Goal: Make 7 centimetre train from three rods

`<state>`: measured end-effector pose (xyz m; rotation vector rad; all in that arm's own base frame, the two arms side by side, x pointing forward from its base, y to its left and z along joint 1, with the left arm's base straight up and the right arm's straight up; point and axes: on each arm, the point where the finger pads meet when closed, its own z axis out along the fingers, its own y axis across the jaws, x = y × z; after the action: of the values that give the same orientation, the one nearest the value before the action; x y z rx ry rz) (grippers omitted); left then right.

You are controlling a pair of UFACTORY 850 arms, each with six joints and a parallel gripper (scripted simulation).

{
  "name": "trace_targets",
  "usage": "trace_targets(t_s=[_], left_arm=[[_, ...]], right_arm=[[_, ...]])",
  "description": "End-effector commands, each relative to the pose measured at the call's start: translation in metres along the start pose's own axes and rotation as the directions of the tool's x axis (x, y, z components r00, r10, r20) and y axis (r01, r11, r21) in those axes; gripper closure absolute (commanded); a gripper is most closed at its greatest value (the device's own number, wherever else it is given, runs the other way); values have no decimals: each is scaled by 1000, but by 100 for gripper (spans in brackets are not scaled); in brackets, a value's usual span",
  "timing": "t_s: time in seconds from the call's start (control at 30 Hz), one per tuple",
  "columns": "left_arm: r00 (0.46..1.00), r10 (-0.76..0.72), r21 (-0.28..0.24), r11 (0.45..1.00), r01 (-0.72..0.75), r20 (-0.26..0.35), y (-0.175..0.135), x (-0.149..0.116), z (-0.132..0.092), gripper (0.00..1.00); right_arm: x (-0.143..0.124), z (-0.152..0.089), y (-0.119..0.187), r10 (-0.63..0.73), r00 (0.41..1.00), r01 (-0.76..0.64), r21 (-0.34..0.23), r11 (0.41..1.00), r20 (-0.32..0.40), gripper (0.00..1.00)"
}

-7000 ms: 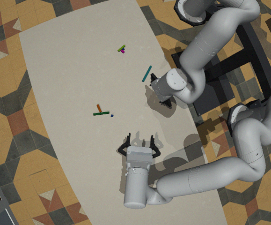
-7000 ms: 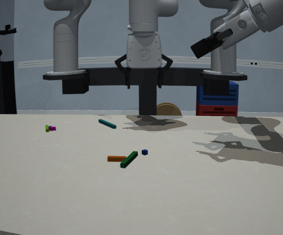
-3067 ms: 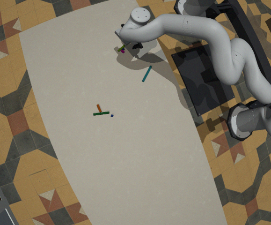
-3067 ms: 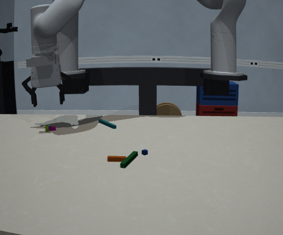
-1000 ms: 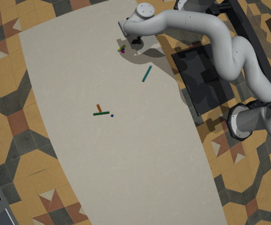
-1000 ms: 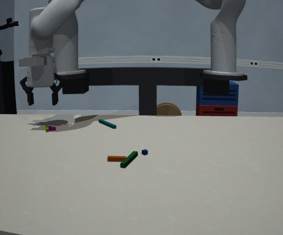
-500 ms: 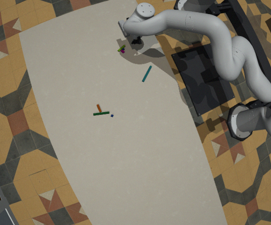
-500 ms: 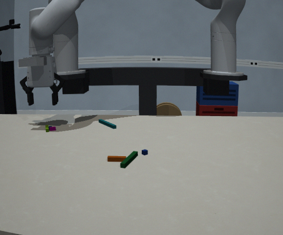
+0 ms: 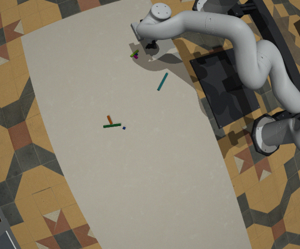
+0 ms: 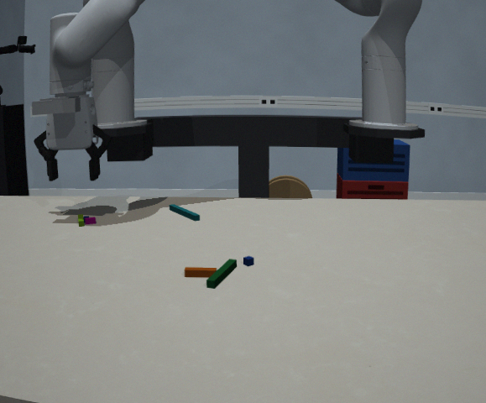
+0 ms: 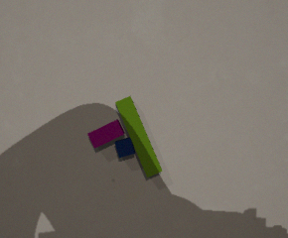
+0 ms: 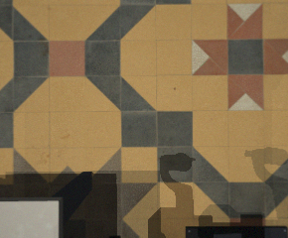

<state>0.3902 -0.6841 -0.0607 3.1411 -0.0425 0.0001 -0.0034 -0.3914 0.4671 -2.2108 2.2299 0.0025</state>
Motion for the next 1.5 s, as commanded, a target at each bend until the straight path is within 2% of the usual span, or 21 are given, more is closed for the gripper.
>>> trace_targets(t_s=[0.0, 0.07, 0.13, 0.2, 0.27, 0.33, 0.37, 0.47, 0.83, 0.9, 0.93, 1.03, 1.2, 1.47], left_arm=[[1000, 0, -2, 1000, 0, -1, 1, 1, -1, 0], [1000, -7, -2, 1000, 7, -1, -1, 3, -3, 0], [996, -90, -2, 996, 90, -1, -20, 34, -18, 0], [993, -115, -2, 993, 115, -1, -26, 43, -22, 0], [985, -171, -2, 985, 171, -1, -40, 63, -32, 0], [985, -171, -2, 985, 171, -1, -40, 63, -32, 0], [971, -237, -2, 971, 237, -1, -58, 87, -45, 0], [961, -278, -2, 961, 278, -1, -70, 101, -52, 0], [853, -522, -2, 853, 522, -1, -154, 182, -100, 0], [853, -522, -2, 853, 522, -1, -154, 182, -100, 0], [815, -579, -2, 815, 579, -1, -178, 201, -112, 0], [791, -612, -2, 791, 612, -1, -193, 211, -119, 0], [709, -705, -2, 709, 705, -1, -238, 240, -141, 0], [707, -707, -2, 707, 707, -1, -239, 240, -141, 0]], right_arm=[[0, -1, 0, 0, 1000, 0, 0, 1000, -2, 0], [0, -1, 0, 0, 1000, 0, 0, 1000, -2, 0], [0, -1, 0, 0, 1000, 0, 0, 1000, -2, 0], [0, -1, 0, 0, 1000, 0, 0, 1000, -2, 0], [0, -1, 0, 0, 1000, 0, 0, 1000, -2, 0], [0, -1, 0, 0, 1000, 0, 0, 1000, -2, 0], [0, -1, 0, 0, 1000, 0, 0, 1000, -2, 0], [0, -1, 0, 0, 1000, 0, 0, 1000, -2, 0], [0, -1, 0, 0, 1000, 0, 0, 1000, -2, 0], [0, -1, 0, 0, 1000, 0, 0, 1000, -2, 0], [0, -1, 0, 0, 1000, 0, 0, 1000, -2, 0], [0, -1, 0, 0, 1000, 0, 0, 1000, -2, 0], [0, -1, 0, 0, 1000, 0, 0, 1000, -2, 0], [0, -1, 0, 0, 1000, 0, 0, 1000, -2, 0]])
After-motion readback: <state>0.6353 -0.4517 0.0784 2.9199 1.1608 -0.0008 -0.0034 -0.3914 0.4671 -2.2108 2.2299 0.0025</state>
